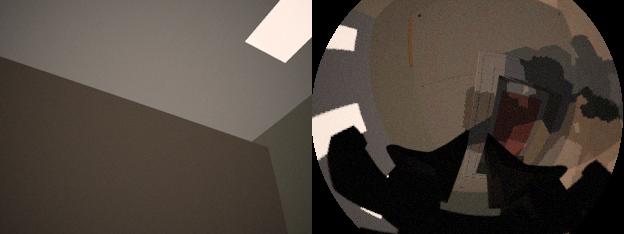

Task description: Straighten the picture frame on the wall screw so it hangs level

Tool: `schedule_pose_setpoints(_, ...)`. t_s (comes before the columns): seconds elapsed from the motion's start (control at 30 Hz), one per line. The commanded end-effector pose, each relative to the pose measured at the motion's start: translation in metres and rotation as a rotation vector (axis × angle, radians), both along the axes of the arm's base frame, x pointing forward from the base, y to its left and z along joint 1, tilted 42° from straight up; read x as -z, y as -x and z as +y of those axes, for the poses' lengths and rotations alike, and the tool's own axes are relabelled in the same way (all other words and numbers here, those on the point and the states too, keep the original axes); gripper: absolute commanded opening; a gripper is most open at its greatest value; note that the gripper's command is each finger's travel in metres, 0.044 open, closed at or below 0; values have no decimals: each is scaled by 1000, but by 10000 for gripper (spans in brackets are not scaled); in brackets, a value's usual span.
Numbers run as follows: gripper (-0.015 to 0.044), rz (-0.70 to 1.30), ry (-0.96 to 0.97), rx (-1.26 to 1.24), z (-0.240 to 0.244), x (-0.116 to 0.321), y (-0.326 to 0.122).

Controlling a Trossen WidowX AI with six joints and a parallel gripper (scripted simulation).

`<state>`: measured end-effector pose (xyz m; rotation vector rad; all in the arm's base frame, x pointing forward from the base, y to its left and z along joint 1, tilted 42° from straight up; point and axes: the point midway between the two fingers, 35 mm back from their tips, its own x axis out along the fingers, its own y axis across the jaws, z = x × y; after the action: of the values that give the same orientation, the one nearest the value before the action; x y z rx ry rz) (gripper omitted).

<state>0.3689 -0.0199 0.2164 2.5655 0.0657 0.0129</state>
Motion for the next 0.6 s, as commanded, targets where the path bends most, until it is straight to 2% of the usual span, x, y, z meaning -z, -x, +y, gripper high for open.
schedule_pose_setpoints(0.0,0,-17,5,11,-2,-6,0)
schedule_pose_setpoints(0.57,0,-17,5,11,0,-12,0)
